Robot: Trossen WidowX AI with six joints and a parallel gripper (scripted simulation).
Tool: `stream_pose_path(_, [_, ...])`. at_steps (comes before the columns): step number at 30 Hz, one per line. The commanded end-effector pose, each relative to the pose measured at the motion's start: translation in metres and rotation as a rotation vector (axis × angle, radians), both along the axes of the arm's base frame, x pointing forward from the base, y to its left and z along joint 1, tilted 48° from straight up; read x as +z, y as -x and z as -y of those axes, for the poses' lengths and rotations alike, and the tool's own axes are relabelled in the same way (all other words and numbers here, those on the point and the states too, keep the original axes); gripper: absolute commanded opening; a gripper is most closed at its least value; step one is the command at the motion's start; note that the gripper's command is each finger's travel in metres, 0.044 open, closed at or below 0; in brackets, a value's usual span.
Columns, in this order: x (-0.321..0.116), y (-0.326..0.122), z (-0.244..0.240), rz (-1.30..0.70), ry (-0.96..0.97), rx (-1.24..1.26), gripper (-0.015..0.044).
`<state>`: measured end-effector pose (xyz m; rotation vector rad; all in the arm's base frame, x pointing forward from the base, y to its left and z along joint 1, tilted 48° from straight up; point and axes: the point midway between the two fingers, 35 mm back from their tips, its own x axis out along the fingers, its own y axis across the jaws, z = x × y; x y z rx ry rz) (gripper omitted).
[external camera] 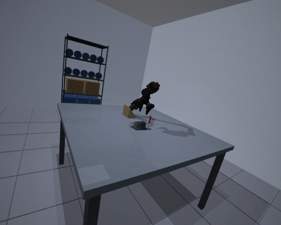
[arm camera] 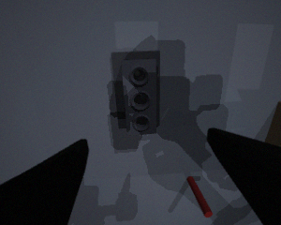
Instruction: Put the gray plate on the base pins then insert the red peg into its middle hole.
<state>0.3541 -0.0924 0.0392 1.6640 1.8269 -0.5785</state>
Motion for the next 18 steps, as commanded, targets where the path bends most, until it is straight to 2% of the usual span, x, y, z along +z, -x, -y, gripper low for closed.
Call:
stream_pose_path(1, [0.035,0.012,-0.018,0.059,0.006,0.042,0.044])
stream_pose_path(11, [0.118,0.086,-0.088,0.263,0.012,0.194,0.044])
stream_pose_path(15, [0.135,0.122,-0.114,0.341,0.011,0.252,0.044])
stream_pose_path(18, [0.133,0.131,-0.114,0.352,0.009,0.263,0.044])
